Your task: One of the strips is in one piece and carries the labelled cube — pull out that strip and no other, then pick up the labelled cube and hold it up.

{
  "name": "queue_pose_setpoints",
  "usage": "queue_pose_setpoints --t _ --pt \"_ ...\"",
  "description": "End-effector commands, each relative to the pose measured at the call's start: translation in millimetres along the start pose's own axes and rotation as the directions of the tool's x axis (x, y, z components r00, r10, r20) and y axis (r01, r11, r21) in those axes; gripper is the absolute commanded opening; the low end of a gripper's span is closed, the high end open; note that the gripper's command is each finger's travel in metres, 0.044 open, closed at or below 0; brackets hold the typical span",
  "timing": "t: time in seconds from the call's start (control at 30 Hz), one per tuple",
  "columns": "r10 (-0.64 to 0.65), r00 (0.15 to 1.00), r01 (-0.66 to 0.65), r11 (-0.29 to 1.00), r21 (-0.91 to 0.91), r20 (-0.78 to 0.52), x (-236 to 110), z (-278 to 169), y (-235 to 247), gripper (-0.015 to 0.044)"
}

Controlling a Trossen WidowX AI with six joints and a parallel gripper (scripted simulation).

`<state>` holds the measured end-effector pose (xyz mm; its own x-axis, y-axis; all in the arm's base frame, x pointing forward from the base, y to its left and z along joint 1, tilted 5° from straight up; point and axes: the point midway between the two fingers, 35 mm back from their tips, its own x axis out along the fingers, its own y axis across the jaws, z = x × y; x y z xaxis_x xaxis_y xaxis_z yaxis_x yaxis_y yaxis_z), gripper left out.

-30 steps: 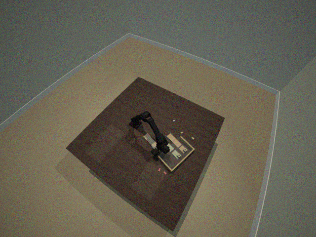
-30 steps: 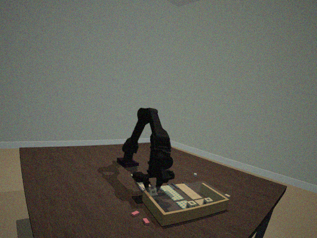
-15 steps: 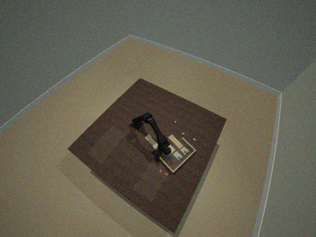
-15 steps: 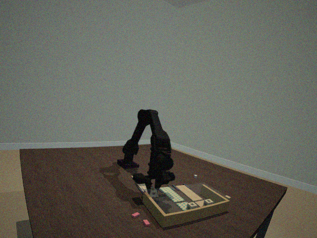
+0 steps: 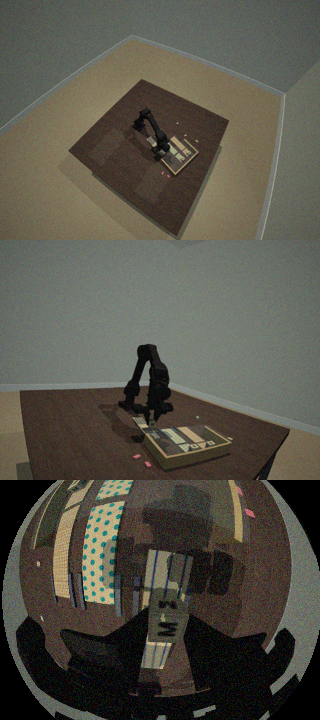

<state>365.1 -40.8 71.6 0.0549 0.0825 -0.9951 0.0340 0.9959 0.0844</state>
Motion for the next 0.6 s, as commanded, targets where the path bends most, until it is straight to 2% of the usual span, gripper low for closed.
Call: queue_pose_setpoints --t 0.0,0.17,0.57 --pt "-0.002 1.0 0.002 1.0 -0.003 -0.006 -7 -15 1 0.0" --pt "-0.002 1.0 0.002 1.0 -0.003 -0.006 -7 -17 1 0.0" --pt "-0.002 1.0 0.002 1.0 -0.002 -0.01 -7 -61 3 0.0"
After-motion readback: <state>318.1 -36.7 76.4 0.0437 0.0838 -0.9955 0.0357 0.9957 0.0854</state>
